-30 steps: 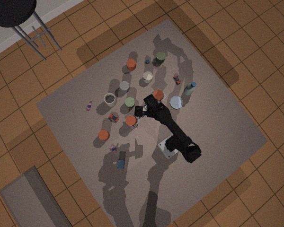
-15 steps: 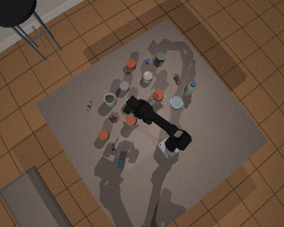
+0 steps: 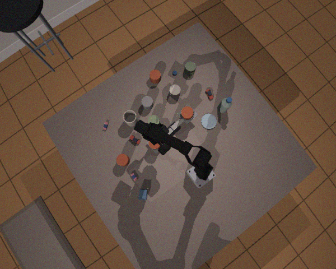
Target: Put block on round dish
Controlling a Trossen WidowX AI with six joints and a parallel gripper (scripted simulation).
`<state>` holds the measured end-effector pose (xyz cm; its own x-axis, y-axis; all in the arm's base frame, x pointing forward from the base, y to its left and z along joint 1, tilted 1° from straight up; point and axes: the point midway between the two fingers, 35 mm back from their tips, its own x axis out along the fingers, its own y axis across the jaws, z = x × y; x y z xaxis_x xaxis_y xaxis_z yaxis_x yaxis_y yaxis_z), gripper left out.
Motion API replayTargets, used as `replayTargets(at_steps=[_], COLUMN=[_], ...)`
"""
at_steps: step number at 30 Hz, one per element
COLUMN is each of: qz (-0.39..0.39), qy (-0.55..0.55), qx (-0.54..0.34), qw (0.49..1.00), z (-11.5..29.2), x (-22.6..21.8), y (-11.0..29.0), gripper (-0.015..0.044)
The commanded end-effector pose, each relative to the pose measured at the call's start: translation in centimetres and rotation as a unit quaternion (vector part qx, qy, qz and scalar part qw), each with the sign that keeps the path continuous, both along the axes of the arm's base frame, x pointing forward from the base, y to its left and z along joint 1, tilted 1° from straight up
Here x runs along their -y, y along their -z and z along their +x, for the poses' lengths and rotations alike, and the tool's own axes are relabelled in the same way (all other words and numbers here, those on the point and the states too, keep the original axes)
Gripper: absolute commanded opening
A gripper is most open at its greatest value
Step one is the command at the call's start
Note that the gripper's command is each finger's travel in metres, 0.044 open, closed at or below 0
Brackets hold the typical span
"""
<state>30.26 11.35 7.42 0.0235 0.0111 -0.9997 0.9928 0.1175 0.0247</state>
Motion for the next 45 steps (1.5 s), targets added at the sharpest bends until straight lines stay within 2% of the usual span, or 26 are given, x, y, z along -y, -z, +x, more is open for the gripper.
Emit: replayTargets(at_steps=[1, 45], qz=[-0.005, -0.005], qy=[0.015, 0.015], qx=[-0.003, -0.003], qw=[1.0, 1.0], z=[0.2, 0.3], x=[-0.2, -0.2], y=[0.2, 7.1], gripper=[0.044, 0.044])
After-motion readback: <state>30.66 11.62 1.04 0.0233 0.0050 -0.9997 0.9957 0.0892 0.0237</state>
